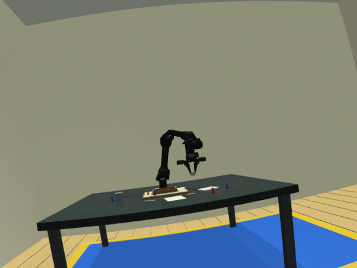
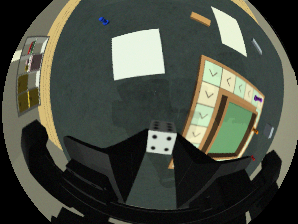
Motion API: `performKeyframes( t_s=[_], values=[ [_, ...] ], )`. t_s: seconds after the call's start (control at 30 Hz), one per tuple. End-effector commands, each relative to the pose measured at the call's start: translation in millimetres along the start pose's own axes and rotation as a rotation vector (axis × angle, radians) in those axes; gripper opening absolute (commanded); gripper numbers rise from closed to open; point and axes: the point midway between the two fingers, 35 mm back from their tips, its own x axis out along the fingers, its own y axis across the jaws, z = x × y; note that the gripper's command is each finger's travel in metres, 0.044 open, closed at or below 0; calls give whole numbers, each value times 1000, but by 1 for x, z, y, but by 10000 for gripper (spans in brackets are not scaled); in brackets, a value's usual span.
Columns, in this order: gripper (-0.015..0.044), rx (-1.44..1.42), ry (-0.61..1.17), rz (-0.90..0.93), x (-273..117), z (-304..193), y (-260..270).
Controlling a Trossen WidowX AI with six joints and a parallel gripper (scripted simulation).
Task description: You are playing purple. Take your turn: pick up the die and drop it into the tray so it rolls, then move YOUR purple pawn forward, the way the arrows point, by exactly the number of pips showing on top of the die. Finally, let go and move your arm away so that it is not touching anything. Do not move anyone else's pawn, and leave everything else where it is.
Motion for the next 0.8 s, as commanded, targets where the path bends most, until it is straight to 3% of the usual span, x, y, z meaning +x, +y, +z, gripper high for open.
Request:
performKeyframes(
  t_s=[0.0,0.2,0.77],
  values=[
    [0,-6,-4,7,-25,-3,-3],
    [0,-6,-6,7,-25,-3,-6],
    [0,6,-22,-2,-9,3,-99]
  ],
)
